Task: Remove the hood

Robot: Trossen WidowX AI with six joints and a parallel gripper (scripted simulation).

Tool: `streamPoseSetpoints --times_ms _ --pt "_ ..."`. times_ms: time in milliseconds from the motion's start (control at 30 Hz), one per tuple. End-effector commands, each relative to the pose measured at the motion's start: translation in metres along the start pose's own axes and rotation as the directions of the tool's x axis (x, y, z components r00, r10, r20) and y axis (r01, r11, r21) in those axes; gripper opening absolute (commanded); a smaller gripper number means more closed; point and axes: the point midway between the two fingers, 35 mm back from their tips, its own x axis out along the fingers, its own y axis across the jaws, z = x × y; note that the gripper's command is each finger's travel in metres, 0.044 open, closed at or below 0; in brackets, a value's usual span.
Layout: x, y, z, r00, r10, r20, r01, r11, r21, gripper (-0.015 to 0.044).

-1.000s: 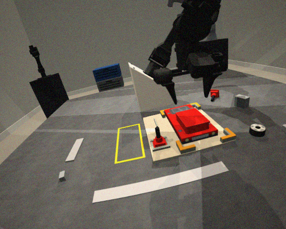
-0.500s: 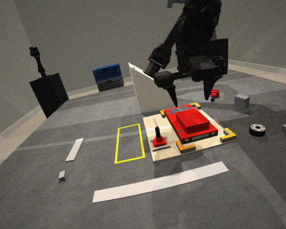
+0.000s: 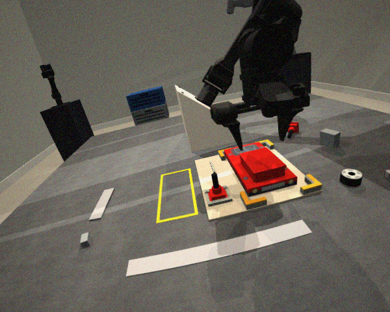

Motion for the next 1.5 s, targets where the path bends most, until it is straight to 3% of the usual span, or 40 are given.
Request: streamPoseSetpoints --times_ms 0,1467 --pt "0.005 -0.001 -0.002 1.000 0.004 -0.005 -0.004 1.000 0.010 0.0440" --pt "0.032 -0.002 -0.004 1.000 0.006 -0.005 -0.006 1.000 0.009 0.0440"
